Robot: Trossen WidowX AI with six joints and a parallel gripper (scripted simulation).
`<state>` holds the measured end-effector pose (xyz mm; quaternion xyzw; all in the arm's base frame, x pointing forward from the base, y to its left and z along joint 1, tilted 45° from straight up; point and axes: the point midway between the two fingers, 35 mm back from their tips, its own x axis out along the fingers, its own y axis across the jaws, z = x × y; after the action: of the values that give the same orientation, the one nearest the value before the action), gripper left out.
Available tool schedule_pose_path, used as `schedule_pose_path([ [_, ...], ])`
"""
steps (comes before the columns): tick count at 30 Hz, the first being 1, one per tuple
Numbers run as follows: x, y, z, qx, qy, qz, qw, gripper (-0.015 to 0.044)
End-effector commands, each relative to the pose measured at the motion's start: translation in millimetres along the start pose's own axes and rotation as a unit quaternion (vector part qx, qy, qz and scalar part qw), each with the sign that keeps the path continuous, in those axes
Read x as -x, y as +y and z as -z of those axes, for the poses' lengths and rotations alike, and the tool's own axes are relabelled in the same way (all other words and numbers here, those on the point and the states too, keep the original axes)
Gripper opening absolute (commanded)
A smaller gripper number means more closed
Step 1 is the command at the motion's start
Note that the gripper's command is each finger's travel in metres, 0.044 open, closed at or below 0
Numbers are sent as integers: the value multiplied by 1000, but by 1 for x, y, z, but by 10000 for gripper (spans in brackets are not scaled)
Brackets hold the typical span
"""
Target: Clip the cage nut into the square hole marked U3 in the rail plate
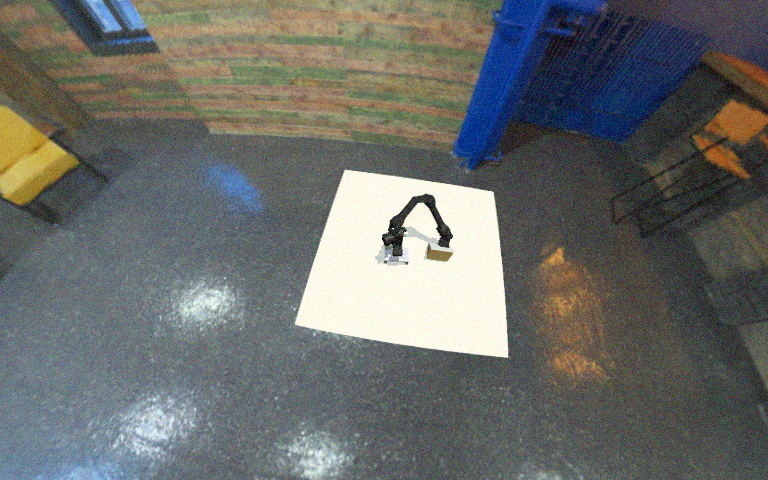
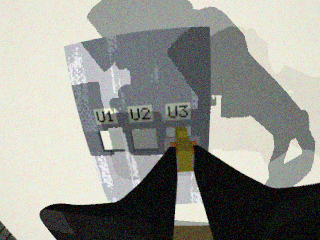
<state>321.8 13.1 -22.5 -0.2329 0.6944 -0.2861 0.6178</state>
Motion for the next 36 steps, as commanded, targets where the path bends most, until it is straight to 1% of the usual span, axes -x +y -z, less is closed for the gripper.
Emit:
schedule_pose_path([
  [1, 1, 0, 0, -1, -2, 4, 1000, 29],
  [22, 0, 4, 0, -1, -2, 8, 1000, 29],
  [36, 0, 4, 0, -1, -2, -4, 1000, 29],
])
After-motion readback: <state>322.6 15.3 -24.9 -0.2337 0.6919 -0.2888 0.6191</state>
